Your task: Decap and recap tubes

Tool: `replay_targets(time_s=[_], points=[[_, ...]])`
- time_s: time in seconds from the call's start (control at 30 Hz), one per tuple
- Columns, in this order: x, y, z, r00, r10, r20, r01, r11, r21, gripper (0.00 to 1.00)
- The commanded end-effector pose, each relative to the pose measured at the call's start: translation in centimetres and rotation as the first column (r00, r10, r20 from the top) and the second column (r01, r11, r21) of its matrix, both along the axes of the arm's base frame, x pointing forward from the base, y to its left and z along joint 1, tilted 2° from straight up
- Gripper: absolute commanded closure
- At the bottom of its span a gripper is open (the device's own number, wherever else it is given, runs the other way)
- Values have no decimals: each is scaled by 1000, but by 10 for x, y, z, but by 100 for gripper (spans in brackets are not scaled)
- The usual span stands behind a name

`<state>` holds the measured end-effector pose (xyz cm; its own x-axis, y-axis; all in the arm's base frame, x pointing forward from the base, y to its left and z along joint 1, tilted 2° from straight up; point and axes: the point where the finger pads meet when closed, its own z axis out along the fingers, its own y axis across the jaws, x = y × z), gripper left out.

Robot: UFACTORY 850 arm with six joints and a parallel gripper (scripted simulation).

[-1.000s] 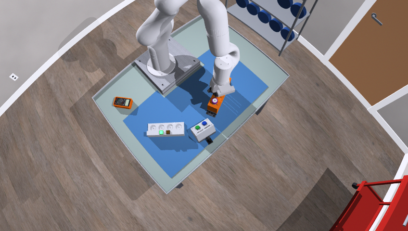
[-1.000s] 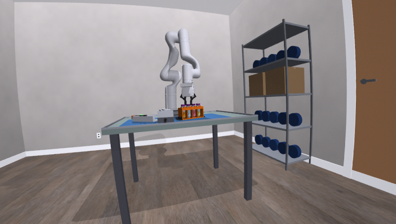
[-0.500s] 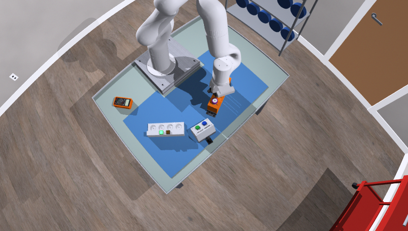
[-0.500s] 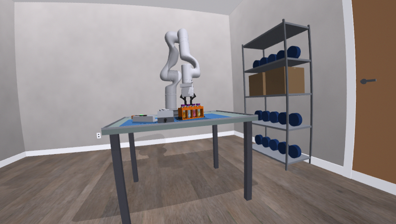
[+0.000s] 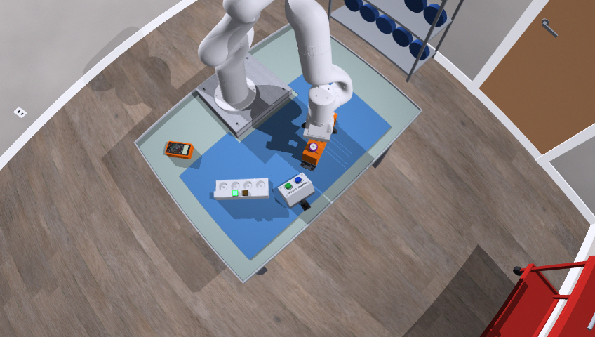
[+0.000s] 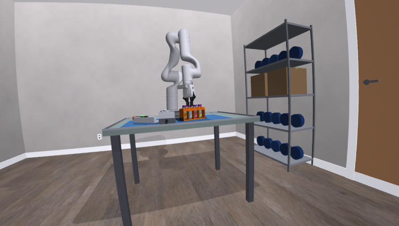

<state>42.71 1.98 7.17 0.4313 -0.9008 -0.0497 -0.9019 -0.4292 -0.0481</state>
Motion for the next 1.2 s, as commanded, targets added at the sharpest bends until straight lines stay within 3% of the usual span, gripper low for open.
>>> replay_targets(time_s=[0.0, 0.13, 0.2, 0.27, 0.63, 0.87, 0.9, 1.17], points=[[1, 0, 1, 980, -197, -16, 197, 980, -27, 100], [1, 0, 0, 921, -388, -24, 387, 922, -26, 100], [1, 0, 0, 921, -388, -24, 387, 922, -26, 100], [1, 0, 0, 878, -478, -28, 477, 878, -27, 100], [1, 0, 0, 524, -851, -47, 850, 525, -35, 100], [1, 0, 0, 524, -851, -47, 850, 525, -35, 100], [1, 0, 0, 524, -851, -47, 850, 525, -35, 54], [1, 0, 0, 524, -851, -47, 850, 525, -35, 54]])
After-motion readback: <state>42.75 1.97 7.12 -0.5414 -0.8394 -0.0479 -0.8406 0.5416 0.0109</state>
